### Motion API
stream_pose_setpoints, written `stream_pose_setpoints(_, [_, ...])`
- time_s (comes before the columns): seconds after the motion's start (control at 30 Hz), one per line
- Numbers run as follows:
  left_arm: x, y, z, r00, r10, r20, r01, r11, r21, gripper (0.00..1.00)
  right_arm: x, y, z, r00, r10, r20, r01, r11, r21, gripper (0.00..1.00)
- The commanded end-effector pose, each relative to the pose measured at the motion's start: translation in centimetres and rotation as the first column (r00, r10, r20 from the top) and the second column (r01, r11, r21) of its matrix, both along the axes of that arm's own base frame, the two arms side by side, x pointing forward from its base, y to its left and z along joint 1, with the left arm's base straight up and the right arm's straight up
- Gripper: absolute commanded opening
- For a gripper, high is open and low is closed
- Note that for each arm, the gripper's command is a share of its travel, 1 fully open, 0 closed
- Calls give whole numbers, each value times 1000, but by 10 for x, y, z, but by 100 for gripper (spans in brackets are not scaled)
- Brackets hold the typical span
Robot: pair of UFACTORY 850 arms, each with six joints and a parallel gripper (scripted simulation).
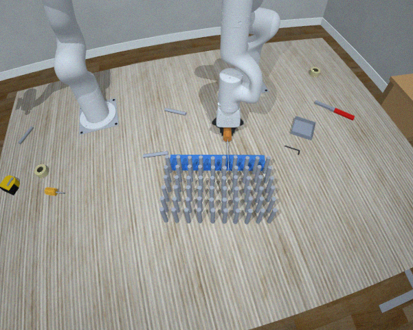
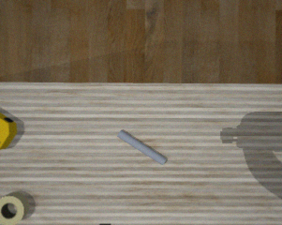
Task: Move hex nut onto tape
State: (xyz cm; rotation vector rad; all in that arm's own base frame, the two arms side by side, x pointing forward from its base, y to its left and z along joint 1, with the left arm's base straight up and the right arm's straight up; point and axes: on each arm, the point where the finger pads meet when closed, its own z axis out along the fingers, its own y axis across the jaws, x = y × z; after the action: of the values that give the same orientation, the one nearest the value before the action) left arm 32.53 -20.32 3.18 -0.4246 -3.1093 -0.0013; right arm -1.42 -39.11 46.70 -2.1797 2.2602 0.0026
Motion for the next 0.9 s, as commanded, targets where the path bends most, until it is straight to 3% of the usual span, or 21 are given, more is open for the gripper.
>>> stream_pose_setpoints(0.0, [1,0,0,1000,0,1,0,1000,-1,0,0,0,1,1000,0,0,0,1000,-2,100])
stream_pose_setpoints(0.87, [39,-11,0,1000,0,1,0,1000,-1,0,0,0,1,1000,0,0,0,1000,-2,100])
